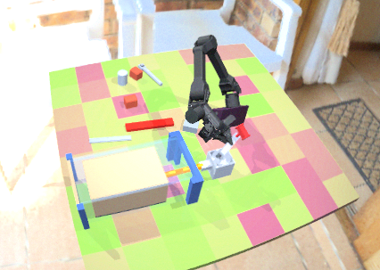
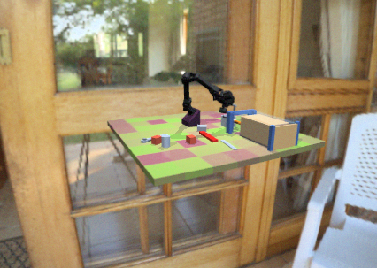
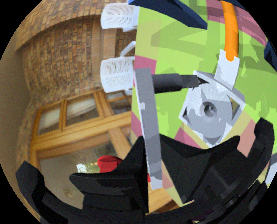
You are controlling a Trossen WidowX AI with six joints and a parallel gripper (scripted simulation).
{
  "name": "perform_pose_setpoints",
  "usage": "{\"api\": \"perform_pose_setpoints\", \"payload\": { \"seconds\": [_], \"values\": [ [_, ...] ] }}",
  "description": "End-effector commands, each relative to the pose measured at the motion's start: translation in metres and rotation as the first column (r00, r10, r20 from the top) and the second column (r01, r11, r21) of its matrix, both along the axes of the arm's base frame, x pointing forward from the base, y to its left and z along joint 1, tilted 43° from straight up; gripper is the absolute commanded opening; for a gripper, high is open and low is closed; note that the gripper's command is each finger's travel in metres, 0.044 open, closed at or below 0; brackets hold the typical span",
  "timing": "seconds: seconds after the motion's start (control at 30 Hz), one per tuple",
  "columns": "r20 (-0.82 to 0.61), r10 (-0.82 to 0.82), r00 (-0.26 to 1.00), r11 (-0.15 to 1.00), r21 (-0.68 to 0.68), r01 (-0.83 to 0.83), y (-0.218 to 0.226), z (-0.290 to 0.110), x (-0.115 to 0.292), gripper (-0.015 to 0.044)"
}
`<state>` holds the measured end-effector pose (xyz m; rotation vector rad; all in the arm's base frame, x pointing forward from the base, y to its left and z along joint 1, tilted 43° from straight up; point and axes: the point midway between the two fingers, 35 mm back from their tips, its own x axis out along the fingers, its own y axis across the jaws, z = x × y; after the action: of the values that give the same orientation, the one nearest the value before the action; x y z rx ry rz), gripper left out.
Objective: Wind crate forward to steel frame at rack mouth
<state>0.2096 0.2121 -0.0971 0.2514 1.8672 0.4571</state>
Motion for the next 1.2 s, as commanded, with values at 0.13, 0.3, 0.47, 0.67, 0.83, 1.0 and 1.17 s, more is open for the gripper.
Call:
{"api": "perform_pose_setpoints", "payload": {
  "seconds": [0.13, 0.3, 0.47, 0.67, 0.83, 1.0, 1.17],
  "values": [
    [-0.02, -0.029, 0.999, 0.988, 0.15, 0.032, 0.002, 0.003, 0.0, 0.0],
    [-0.036, -0.047, 0.998, 0.975, 0.215, 0.054, 0.002, 0.003, 0.0, 0.0],
    [-0.054, -0.065, 0.996, 0.956, 0.284, 0.078, 0.002, 0.002, 0.0, 0.0],
    [-0.07, -0.08, 0.994, 0.935, 0.342, 0.099, 0.002, 0.002, -0.001, 0.0],
    [-0.07, -0.08, 0.994, 0.935, 0.342, 0.099, 0.002, 0.002, -0.001, 0.0],
    [-0.072, -0.085, 0.994, 0.94, 0.324, 0.104, 0.0, 0.001, -0.001, 0.0],
    [-0.072, -0.085, 0.994, 0.941, 0.323, 0.104, -0.013, 0.009, -0.014, 0.0]
  ]
}}
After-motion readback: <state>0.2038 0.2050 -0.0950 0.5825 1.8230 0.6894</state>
